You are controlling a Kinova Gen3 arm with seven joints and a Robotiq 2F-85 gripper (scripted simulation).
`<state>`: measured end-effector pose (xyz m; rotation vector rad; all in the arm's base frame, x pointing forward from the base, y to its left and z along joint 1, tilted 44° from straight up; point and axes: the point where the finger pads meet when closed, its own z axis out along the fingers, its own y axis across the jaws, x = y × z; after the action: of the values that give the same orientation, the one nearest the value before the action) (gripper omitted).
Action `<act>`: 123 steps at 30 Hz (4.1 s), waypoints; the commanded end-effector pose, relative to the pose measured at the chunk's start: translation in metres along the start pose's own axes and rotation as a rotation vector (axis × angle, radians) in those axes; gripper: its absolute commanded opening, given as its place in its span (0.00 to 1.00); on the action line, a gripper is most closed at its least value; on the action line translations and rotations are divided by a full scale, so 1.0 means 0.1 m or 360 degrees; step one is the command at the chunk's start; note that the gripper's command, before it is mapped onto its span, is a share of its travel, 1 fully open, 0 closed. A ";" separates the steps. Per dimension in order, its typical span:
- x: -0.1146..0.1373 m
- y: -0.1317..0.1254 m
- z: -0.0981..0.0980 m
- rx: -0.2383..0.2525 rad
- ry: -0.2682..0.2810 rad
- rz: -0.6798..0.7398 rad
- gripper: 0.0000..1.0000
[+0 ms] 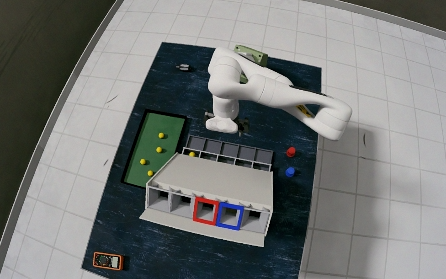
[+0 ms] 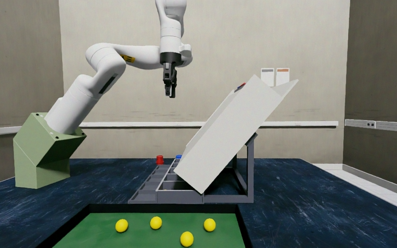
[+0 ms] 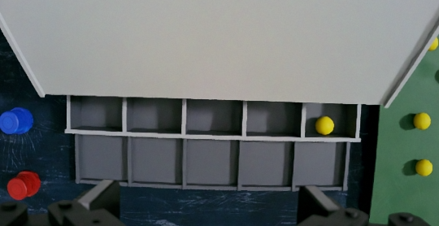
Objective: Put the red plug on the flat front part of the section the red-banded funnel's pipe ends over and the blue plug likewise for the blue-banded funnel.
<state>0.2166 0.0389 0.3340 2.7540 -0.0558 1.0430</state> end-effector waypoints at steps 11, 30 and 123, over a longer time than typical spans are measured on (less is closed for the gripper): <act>-0.17 0.04 0.12 0.0002 -0.0002 0.0001 1.00; -0.17 0.04 0.12 0.0002 -0.0002 0.0001 1.00; -0.25 1.61 1.13 -0.0047 -0.0015 0.0019 0.50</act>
<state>0.2353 -0.1040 0.2797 2.7414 -0.0773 1.0337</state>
